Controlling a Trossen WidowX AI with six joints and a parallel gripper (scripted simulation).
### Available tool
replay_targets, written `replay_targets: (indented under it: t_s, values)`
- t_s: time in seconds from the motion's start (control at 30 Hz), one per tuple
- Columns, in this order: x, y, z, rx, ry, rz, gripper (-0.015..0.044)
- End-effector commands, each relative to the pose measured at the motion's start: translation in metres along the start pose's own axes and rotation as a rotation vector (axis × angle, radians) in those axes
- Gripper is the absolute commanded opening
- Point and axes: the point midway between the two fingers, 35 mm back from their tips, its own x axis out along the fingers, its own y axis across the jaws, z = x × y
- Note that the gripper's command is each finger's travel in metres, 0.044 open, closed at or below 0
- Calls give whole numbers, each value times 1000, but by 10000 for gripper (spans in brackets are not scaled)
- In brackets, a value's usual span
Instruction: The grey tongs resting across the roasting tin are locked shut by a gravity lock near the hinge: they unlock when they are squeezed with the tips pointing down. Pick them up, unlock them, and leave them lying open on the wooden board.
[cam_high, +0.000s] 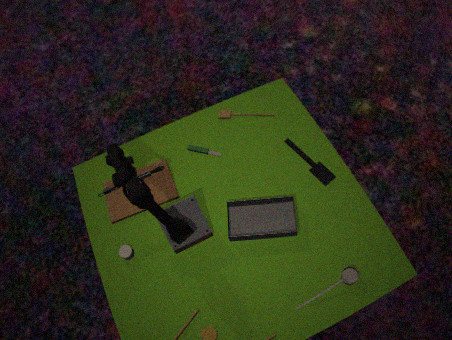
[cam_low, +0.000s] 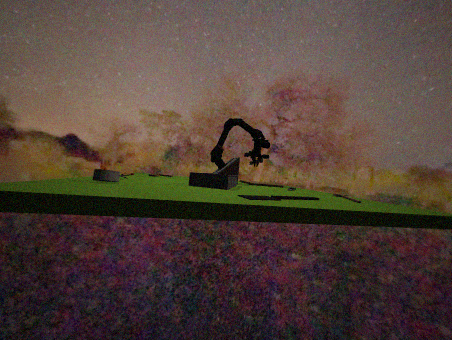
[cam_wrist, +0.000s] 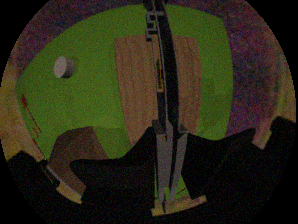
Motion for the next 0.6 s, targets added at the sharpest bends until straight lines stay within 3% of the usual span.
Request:
replay_targets:
  t_s: [0.0, 0.57]
  values:
    - [8, 0, 1, 4, -2, 4, -150]
    - [36, -1, 1, 4, -3, 4, -150]
